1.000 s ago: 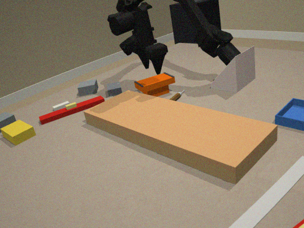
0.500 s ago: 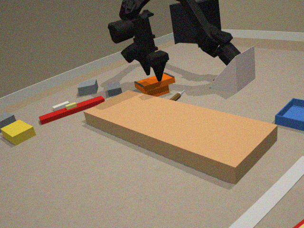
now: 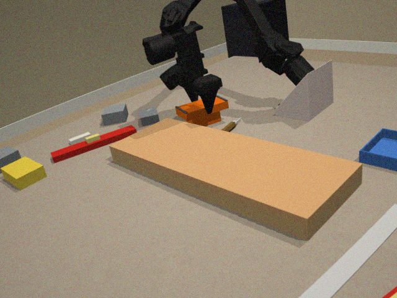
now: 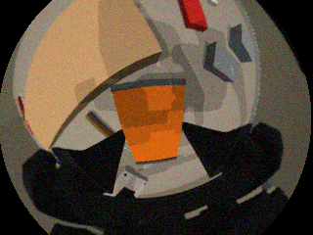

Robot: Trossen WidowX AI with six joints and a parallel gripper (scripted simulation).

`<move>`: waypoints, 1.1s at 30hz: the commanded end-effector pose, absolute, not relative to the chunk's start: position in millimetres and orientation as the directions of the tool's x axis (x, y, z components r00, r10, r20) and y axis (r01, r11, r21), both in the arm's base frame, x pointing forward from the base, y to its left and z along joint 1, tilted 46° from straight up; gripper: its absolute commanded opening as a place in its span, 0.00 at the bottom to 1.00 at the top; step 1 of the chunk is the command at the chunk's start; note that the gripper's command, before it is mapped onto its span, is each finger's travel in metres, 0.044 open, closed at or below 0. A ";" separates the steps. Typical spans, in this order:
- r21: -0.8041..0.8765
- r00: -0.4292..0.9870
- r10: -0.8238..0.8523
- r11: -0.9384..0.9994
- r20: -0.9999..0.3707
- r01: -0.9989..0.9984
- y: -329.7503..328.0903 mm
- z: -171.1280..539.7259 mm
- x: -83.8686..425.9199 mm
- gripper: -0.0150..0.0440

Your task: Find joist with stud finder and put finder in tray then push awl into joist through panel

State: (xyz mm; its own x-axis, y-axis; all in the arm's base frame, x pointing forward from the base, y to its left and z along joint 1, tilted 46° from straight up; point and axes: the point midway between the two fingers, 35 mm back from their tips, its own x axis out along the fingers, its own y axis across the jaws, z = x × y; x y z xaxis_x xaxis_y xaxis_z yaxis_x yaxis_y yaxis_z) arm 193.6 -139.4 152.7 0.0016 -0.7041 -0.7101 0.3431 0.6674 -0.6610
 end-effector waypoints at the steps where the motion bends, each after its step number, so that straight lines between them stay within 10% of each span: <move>1: -0.659 0.001 -0.701 0.672 -0.714 0.337 -139.7 150.5 193.1 0.89; 12: -0.659 0.001 -0.701 0.672 -0.714 0.337 -139.7 150.5 193.1 0.76; 24: -0.658 0.001 -0.699 0.674 -0.715 0.337 -130.3 158.9 192.9 0.25; 33: -0.658 0.001 -0.698 0.674 -0.716 0.337 -121.6 167.3 192.0 0.25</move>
